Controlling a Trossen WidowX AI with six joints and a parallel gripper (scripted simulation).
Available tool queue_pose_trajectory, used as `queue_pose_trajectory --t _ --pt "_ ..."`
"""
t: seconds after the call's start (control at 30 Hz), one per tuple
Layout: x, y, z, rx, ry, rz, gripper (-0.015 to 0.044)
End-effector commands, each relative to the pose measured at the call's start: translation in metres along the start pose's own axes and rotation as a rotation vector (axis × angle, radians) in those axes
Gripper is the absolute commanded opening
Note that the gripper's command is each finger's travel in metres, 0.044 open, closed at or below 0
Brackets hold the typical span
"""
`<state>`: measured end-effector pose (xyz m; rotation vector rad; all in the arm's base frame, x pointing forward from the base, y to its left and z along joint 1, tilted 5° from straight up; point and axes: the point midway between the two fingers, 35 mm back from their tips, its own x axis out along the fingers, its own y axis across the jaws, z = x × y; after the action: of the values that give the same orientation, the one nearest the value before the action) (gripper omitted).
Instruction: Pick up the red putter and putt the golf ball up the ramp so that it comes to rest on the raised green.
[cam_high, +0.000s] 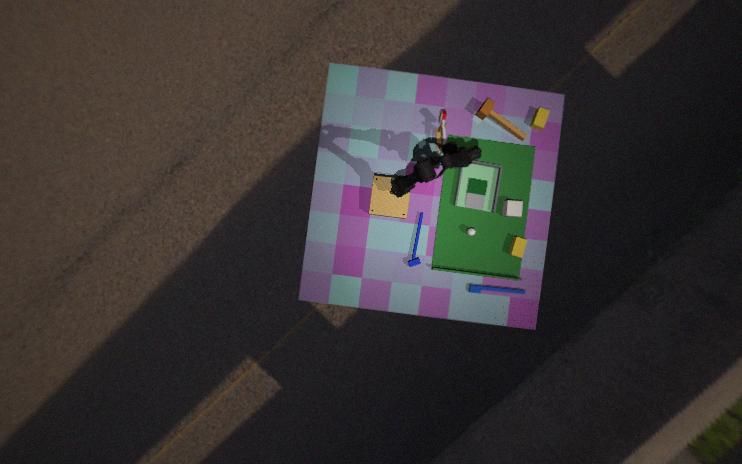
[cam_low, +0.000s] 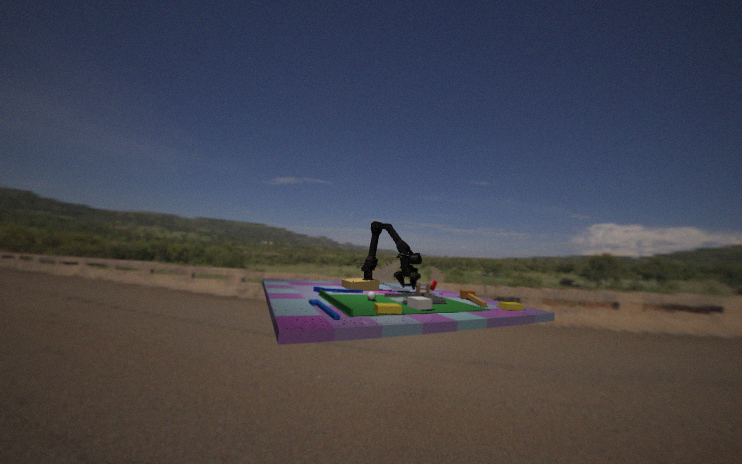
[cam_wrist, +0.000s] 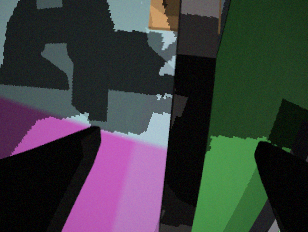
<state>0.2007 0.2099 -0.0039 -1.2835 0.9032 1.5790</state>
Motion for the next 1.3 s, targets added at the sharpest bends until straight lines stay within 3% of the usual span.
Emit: queue_pose_trajectory --t 0.0,0.13,0.67,0.93,1.27 --pt "0.007 0.001 -0.003 -0.004 0.005 0.002 0.044" --pt "0.01 0.001 -0.004 -0.004 0.005 0.002 0.044" --pt "0.006 0.001 -0.002 0.0 0.001 0.002 0.002" --pt "0.001 -0.001 0.0 0.0 0.001 0.002 0.0" --pt "-0.059 -0.004 0.018 0.0 0.0 0.002 0.0"
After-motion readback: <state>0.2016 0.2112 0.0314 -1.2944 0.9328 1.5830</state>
